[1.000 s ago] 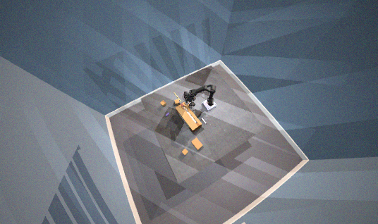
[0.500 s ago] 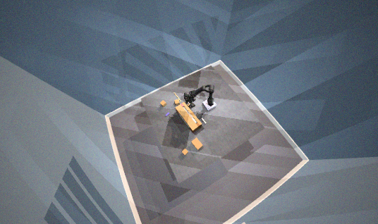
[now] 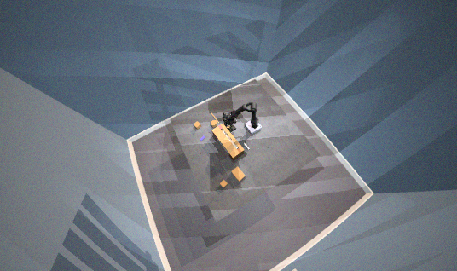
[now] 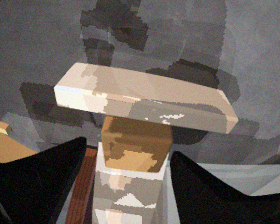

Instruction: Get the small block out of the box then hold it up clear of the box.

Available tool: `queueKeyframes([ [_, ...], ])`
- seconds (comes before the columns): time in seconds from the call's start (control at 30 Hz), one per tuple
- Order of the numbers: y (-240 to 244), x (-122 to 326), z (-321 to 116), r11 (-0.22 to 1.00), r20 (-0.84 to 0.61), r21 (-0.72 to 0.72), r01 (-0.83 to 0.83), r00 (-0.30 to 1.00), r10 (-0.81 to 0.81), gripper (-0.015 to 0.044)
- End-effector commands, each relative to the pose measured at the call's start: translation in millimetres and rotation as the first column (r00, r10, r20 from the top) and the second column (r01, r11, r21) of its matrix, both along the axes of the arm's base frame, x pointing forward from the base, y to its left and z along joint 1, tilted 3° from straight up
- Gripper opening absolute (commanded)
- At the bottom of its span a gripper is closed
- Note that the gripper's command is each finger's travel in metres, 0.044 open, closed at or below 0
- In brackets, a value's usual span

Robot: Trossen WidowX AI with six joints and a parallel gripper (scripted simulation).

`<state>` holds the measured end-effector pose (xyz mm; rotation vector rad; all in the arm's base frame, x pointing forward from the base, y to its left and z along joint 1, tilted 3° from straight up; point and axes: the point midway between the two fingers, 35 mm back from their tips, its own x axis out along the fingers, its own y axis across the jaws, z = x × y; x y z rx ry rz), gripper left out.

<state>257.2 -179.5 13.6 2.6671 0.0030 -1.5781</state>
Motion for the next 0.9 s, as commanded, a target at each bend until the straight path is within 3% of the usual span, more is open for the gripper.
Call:
queueKeyframes([
  [0.0, 1, -1, -7, 1.000, -0.006, 0.005, 0.004, 1.000, -0.004, 0.0285],
  [0.1, 2, -1, -9, 1.000, -0.006, 0.005, 0.004, 1.000, -0.004, 0.0285],
  [0.33, 2, -1, -9, 1.000, -0.006, 0.005, 0.004, 1.000, -0.004, 0.0101],
  [0.43, 2, -1, -9, 1.000, -0.006, 0.005, 0.004, 1.000, -0.004, 0.0081],
  [0.53, 1, -1, 0, 1.000, -0.005, 0.005, 0.004, 1.000, -0.004, 0.0002],
  [0.87, 3, -5, 53, 1.000, -0.003, 0.004, 0.000, 1.000, 0.000, 0.0000],
])
